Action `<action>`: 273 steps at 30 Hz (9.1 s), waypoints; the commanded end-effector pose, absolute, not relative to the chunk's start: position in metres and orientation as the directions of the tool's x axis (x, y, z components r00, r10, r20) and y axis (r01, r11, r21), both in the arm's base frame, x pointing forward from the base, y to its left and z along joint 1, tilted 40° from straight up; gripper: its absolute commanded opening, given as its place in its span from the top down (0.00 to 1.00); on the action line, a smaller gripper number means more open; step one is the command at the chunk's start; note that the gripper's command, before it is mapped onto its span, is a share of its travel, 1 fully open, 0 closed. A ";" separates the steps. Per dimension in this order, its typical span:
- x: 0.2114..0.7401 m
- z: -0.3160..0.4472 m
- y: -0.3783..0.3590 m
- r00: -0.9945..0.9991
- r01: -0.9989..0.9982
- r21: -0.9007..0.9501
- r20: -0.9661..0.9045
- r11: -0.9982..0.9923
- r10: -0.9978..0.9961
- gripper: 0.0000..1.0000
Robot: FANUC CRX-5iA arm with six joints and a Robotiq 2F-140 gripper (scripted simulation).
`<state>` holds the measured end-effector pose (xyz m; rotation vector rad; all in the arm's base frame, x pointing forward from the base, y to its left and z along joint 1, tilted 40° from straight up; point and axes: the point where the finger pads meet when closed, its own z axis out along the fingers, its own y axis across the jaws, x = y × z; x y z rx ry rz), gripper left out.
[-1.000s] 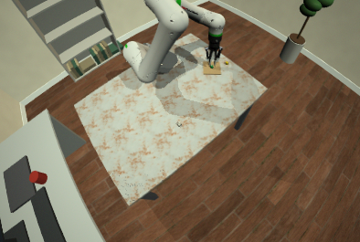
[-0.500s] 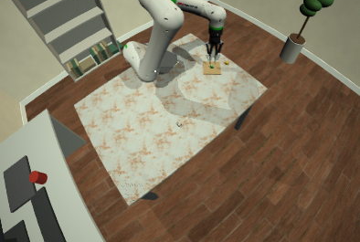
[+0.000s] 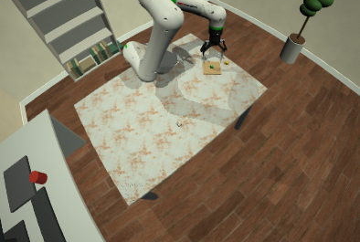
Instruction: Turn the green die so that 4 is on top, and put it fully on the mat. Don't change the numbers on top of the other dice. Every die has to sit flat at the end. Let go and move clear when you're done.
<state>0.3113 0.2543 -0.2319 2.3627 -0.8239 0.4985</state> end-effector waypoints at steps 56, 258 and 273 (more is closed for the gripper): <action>0.313 -0.241 0.247 0.757 -0.636 0.413 0.500 -0.652 -0.422 0.71; 0.297 -0.264 0.249 0.428 -0.636 0.413 0.892 -0.652 0.148 0.71; 0.300 -0.278 0.237 0.428 -0.636 0.413 0.892 -0.652 0.148 0.71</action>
